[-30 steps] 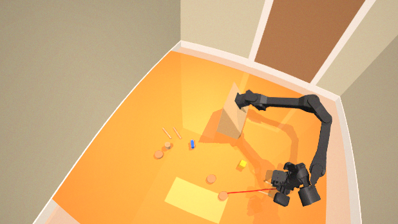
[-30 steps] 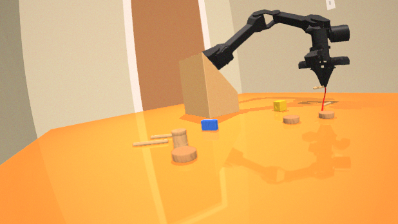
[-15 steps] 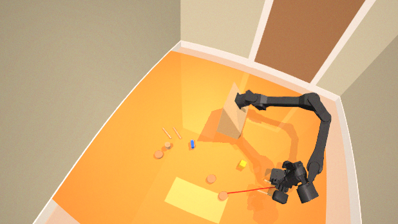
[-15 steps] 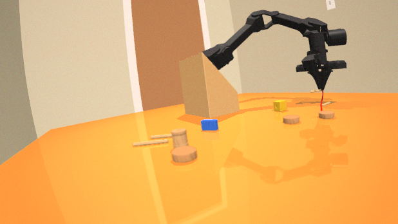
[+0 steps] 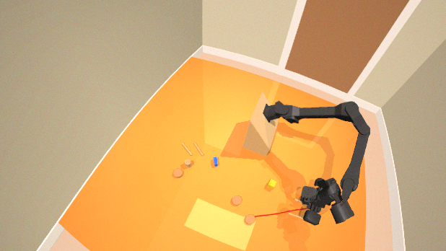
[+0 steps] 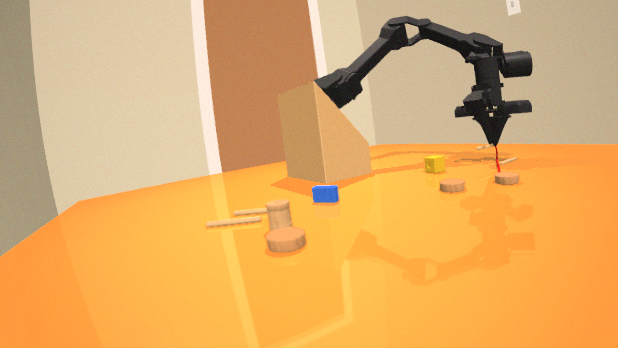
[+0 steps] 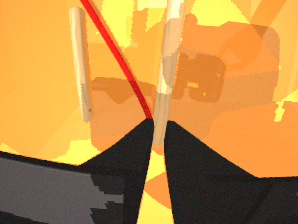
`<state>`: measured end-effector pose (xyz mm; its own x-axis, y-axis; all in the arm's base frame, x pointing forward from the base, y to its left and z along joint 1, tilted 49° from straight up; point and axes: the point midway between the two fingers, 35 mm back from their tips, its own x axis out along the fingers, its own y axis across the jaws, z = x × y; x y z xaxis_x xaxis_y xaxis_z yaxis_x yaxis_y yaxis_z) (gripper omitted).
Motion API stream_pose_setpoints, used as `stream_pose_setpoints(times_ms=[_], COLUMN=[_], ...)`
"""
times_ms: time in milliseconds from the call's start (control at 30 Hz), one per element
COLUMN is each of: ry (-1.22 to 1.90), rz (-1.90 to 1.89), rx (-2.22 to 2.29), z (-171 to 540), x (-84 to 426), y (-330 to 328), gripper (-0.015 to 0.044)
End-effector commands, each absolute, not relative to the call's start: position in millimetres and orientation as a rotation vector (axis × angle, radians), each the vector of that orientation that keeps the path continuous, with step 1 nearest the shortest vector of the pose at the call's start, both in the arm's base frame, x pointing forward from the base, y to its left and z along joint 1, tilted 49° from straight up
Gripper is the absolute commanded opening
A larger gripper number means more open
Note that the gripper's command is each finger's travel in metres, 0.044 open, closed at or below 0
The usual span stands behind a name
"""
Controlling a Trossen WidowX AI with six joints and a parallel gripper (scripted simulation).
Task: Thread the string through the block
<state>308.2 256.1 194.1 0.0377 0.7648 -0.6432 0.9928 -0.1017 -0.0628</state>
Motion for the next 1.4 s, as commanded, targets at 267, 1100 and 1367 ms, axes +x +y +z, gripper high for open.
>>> stream_pose_setpoints(times_ms=[267,1100,1367], ry=[1.769,1.771,1.77], rz=[-0.779,-0.777,-0.779], rx=[1.92,1.919,1.918], z=[181.7,164.9,156.4], x=[296.3,286.4,286.1], y=[260.5,257.6,250.9], gripper=[0.0,0.0,0.0])
